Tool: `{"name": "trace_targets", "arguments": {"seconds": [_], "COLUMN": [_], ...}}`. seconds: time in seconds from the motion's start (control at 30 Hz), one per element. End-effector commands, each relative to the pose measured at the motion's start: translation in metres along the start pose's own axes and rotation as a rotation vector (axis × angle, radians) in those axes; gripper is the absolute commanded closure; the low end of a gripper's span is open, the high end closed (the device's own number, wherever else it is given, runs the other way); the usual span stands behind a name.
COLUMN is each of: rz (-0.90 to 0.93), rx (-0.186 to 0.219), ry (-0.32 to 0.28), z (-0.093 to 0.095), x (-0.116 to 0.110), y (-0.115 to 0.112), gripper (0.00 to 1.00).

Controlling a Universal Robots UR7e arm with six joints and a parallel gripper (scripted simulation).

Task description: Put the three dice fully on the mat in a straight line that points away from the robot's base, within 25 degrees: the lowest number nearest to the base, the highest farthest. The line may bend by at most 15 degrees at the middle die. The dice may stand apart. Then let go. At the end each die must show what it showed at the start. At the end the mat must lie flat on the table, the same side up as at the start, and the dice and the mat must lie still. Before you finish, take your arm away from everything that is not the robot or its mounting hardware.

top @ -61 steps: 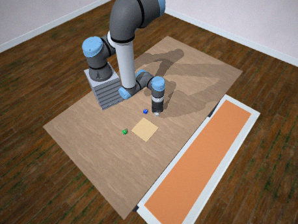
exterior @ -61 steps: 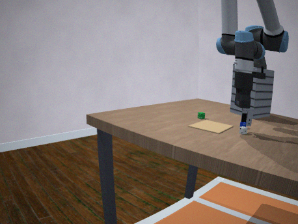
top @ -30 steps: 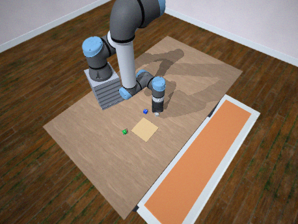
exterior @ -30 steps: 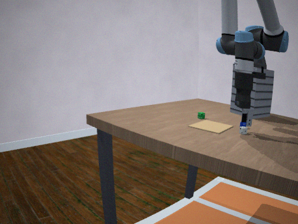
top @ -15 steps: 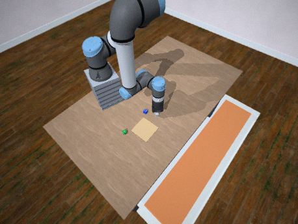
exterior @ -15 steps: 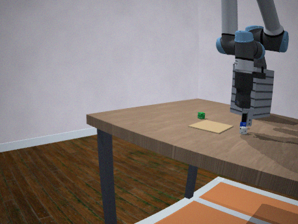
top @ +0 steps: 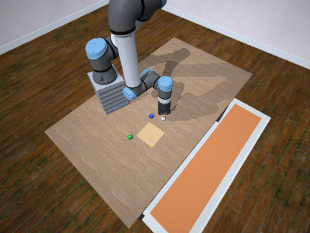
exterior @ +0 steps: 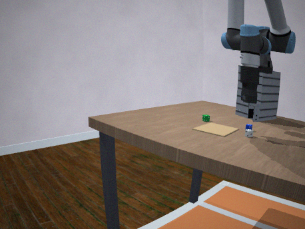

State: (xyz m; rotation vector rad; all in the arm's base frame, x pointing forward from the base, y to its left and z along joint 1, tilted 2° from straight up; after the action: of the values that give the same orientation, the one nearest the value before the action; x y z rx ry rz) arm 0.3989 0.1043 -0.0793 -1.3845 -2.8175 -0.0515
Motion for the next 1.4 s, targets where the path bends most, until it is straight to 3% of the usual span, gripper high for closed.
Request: {"name": "trace_targets", "arguments": {"seconds": [0.0, 0.6, 1.37], "rz": [0.001, 0.001, -0.005], "rx": [0.001, -0.001, 0.001], "ry": [0.001, -0.001, 0.000], "z": [-0.028, -0.079, -0.081], "x": [0.000, -0.001, -0.004], "y": [-0.001, 0.000, -0.004], "gripper": [0.00, 0.00, 0.00]}}
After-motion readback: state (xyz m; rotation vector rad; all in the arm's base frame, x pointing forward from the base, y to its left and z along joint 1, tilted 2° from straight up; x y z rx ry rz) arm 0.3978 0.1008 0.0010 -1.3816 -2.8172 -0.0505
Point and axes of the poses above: the point where the finger pads meet when closed, its own z axis out along the fingers, its own y axis across the jaws, x = y × z, the point moved 9 cm from there along -z, back along the fingers, and after that the axes turned 4 degrees about z, right-handed, at the moved point
